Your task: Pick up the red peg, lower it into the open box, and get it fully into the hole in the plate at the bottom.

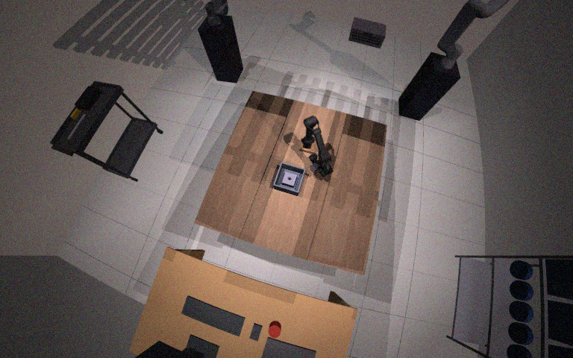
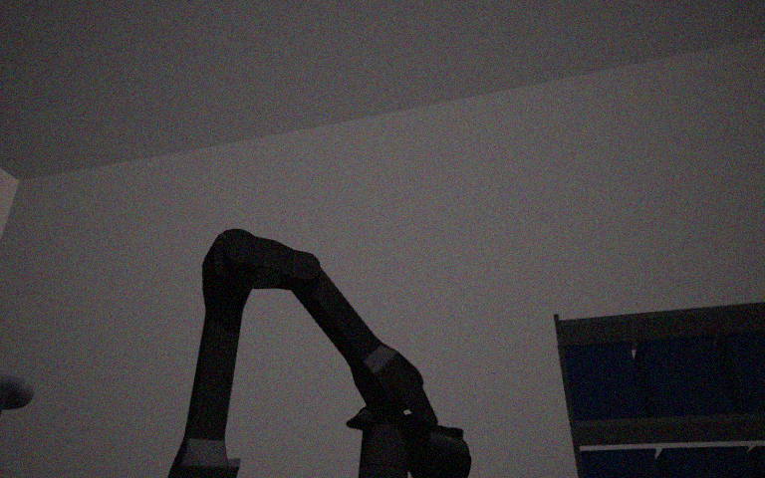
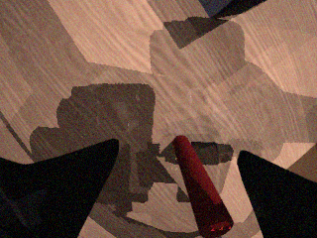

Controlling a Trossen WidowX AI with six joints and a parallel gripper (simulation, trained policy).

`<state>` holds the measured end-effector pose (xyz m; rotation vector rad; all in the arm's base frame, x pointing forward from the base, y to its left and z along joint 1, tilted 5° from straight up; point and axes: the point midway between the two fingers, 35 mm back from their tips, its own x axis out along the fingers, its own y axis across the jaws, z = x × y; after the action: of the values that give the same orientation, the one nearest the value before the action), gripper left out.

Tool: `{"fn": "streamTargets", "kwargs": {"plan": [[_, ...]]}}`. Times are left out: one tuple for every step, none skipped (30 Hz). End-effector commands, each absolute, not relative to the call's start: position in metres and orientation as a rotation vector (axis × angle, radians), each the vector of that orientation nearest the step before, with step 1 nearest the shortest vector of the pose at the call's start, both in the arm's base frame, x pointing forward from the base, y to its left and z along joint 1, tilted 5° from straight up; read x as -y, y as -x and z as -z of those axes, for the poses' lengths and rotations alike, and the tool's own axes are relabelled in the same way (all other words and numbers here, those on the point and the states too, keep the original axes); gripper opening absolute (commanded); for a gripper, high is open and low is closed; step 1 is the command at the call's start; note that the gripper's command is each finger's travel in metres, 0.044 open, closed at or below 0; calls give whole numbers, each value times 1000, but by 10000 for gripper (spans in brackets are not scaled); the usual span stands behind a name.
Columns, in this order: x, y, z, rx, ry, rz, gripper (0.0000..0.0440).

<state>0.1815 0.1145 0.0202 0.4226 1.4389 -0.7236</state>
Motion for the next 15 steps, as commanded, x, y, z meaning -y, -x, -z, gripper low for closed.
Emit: {"fn": "streamTargets", "kwargs": {"plan": [[-109, -176, -6, -1450, -400, 740, 331], [-108, -175, -4, -1454, -398, 744, 305], [-108, -174, -1, -1457, -396, 748, 279], [-107, -173, 1, -1461, -394, 752, 253], [-106, -173, 3, -1464, -392, 757, 226], [-105, -172, 4, -1468, -390, 761, 200], [-105, -171, 5, -1471, -388, 766, 174], [-104, -170, 5, -1475, -385, 771, 148], [-104, -169, 5, -1479, -382, 777, 123], [-103, -168, 5, -1482, -378, 783, 98], [-102, -167, 5, -1486, -373, 789, 74], [-102, -166, 6, -1490, -368, 795, 49], [-101, -165, 6, -1493, -362, 799, 26], [-100, -165, 6, -1497, -356, 804, 6], [-99, -167, 3, -1484, -350, 800, 0]]}}
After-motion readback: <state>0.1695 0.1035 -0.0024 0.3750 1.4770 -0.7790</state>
